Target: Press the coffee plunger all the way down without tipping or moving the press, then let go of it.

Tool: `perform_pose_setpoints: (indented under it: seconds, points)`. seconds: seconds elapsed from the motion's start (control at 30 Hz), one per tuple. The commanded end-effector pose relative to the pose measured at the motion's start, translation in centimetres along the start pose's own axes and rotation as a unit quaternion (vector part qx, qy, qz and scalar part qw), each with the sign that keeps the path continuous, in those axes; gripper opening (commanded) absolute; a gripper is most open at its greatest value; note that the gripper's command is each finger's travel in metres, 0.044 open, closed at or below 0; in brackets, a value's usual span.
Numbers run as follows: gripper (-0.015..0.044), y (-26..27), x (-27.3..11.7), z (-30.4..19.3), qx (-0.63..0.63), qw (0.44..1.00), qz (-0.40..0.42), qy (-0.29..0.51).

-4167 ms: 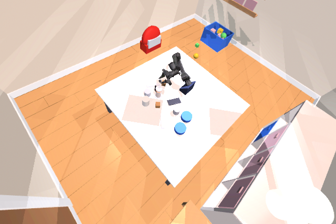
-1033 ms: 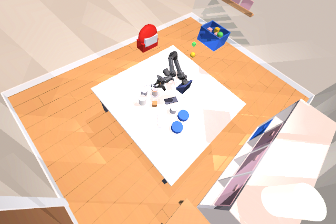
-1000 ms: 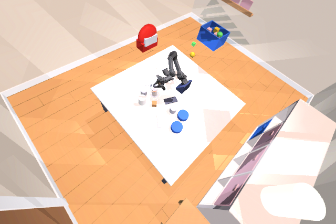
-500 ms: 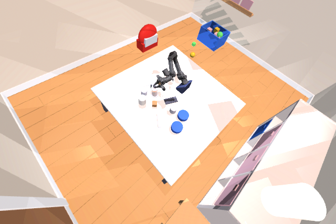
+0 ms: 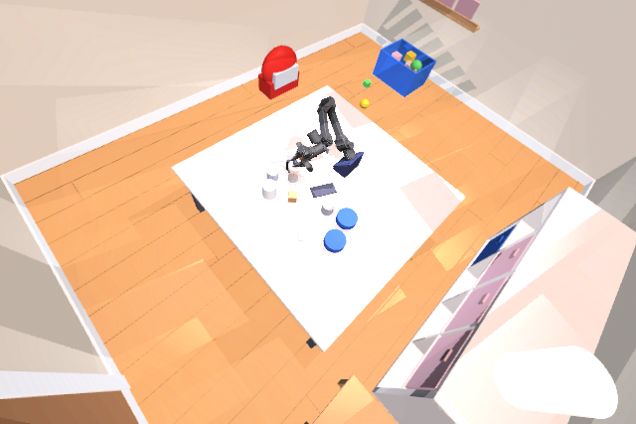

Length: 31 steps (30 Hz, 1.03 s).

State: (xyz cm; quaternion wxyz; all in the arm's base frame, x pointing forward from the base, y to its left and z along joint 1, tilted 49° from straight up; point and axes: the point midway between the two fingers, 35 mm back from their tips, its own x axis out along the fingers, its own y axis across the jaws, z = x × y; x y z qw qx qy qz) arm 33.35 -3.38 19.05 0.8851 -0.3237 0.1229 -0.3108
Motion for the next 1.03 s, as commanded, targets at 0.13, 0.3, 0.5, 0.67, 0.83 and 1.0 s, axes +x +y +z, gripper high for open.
perform_pose_setpoints:
  seconds: [0.13, 0.3, 0.5, 0.67, 0.83, 1.0]
  points:
    - [0.0388, 0.1, 0.0, 0.1, -0.001, 1.000, 0.004, -0.003]
    - [0.0440, 0.1, 0.0, 0.1, -0.001, 1.000, 0.004, -0.003]
    - [0.0440, 0.2, -2.3, 3.0, -0.003, 1.000, 0.005, 0.002]
    - [0.0440, -0.5, -5.5, 6.0, -0.007, 1.000, 0.004, 0.005]
    - [0.0440, -0.4, -5.5, 5.9, -0.007, 1.000, 0.004, 0.005]
    - [0.0440, -0.4, -5.5, 5.9, -0.007, 1.000, 0.004, 0.005]
